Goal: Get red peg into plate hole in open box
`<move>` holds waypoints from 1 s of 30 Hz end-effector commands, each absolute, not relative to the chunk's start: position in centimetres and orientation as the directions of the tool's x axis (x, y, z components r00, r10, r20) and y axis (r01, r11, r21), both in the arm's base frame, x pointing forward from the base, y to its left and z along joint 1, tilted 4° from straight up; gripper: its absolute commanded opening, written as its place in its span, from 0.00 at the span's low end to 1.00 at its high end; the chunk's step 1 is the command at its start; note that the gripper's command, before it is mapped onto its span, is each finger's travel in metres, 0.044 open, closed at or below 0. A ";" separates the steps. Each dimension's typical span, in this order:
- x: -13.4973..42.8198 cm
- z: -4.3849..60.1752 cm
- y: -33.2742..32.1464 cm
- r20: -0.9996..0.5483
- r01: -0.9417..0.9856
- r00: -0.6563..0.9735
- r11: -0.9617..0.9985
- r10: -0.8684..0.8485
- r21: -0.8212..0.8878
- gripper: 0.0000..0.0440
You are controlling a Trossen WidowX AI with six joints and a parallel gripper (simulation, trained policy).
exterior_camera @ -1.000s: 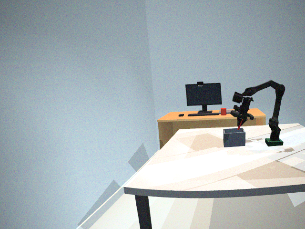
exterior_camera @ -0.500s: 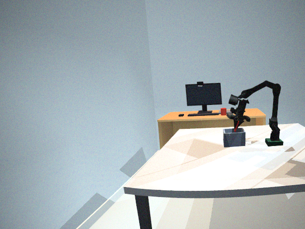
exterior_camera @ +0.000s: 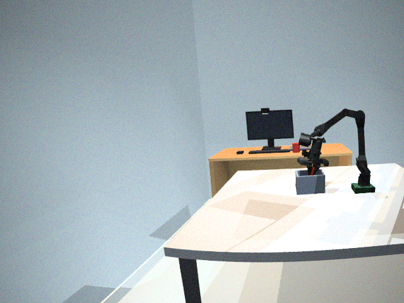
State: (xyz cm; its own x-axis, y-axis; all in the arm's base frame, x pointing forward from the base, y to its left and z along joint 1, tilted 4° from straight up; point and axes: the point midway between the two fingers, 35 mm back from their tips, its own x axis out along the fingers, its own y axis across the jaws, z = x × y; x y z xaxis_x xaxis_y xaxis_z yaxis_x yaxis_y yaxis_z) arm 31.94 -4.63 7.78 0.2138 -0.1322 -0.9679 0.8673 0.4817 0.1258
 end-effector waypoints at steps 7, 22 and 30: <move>33.1 7.0 -5.5 -0.976 0.852 0.174 0.518 -0.135 0.080 0.38; 36.7 7.5 -7.3 -0.972 0.831 0.191 0.549 -0.138 0.086 0.84; 38.8 9.0 -8.9 -0.951 0.829 0.262 0.544 -0.164 0.134 1.00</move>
State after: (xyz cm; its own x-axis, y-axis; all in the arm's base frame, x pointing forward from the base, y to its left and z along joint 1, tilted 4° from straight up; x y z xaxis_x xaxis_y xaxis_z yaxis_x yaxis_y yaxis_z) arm 35.26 -7.65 7.69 0.1423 -0.1348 -0.9806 0.8242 0.5647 0.0420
